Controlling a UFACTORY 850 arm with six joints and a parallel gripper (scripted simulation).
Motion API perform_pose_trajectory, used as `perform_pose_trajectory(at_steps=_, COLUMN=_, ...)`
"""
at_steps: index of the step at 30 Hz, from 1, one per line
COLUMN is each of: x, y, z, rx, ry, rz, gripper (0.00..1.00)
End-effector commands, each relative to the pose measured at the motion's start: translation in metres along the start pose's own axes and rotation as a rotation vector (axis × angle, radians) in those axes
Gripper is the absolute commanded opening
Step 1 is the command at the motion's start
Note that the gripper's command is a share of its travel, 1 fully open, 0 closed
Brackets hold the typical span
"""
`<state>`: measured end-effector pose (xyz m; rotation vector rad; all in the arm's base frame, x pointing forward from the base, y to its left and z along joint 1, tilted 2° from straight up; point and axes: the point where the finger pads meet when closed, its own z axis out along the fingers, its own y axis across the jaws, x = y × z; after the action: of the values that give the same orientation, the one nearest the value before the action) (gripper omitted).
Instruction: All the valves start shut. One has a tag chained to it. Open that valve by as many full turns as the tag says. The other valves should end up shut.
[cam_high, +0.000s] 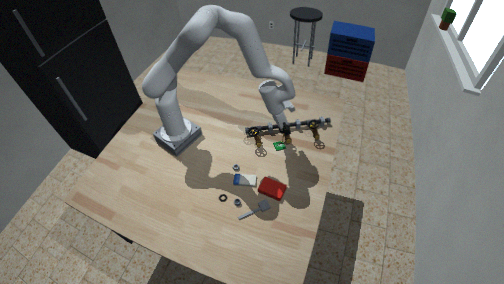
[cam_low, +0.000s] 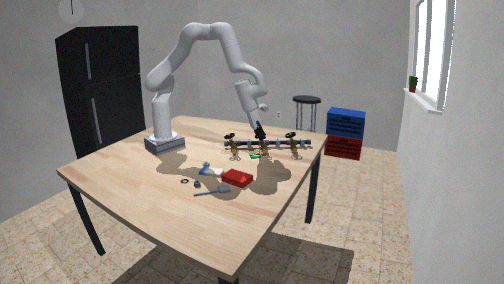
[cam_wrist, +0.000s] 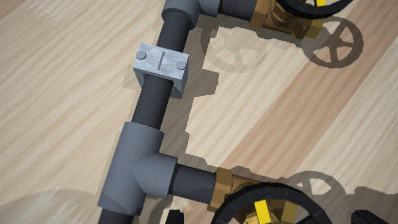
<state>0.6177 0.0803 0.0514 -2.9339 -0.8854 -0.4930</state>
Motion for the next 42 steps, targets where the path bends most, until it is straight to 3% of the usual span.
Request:
perform_pose_trajectory(at_steps=1, x=0.0014, y=0.0005, z=-0.0007, rx=-0.001, ry=-0.012, rz=0.186, gripper=1.00)
perform_pose_trajectory(at_steps=2, x=0.0014, y=0.0005, z=-0.0007, rx=-0.002, ry=-0.012, rz=0.322, gripper=1.00)
perform_pose_trajectory(at_steps=16, x=0.0014, y=0.0005, z=-0.0007, rx=-0.010, ry=0.011, rz=0.952, gripper=1.00)
perform_pose_trajectory(at_steps=18, x=0.0014, y=0.0005, z=-0.0007, rx=-0.010, ry=0.011, rz=0.952, gripper=1.00)
perform_pose_trajectory(at_steps=19, x=0.0014, y=0.0005, z=-0.0007, rx=-0.011, ry=0.014, rz=1.088, gripper=1.00)
perform_pose_trajectory(at_steps=31, x=0.0014, y=0.0005, z=-0.0007, rx=-0.016, ry=0.028, rz=1.624, gripper=1.00)
perform_pose_trajectory(at_steps=35, x=0.0014, y=0.0005, z=-0.0007, rx=-0.017, ry=0.028, rz=1.716, gripper=1.00)
perform_pose_trajectory(at_steps=36, x=0.0014, y=0.0005, z=-0.0007, rx=-0.018, ry=0.027, rz=1.851, gripper=1.00)
perform_pose_trajectory(at_steps=42, x=0.0014, y=0.0005, z=-0.0007, rx=-0.022, ry=0.012, rz=2.103, gripper=1.00)
